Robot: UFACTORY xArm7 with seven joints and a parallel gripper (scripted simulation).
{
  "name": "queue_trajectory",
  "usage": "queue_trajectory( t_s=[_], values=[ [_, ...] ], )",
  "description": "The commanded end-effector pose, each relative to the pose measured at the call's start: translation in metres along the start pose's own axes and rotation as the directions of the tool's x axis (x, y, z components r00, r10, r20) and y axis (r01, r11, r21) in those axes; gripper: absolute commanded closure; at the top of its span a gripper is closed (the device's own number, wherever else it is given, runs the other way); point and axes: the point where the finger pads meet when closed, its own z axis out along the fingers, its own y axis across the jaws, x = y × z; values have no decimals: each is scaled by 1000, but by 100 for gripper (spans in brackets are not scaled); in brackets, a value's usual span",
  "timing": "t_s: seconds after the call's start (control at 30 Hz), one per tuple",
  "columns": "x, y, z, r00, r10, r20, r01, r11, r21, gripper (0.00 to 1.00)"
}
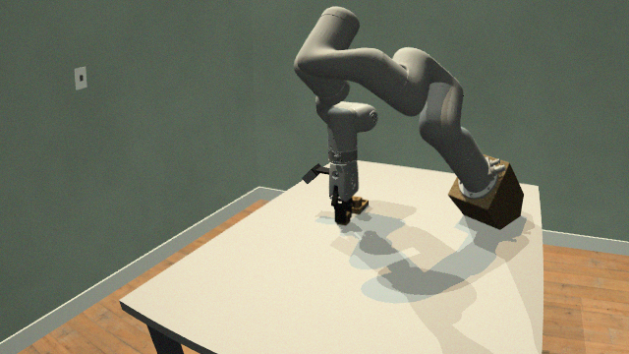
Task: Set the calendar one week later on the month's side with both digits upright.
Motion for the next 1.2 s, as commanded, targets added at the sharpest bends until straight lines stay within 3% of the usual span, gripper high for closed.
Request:
queue_trajectory(
  t_s=[0.0, 0.53, 1.03, 1.17],
  values=[
    [1, 1, -1, 1000, 0, -3, 0, 1000, -1, 73],
    [1, 1, -1, 1000, 0, -3, 0, 1000, -1, 73],
    [1, 1, -1, 1000, 0, -3, 0, 1000, -1, 53],
    [1, 1, -1, 1000, 0, -3, 0, 1000, -1, 53]
  ],
)
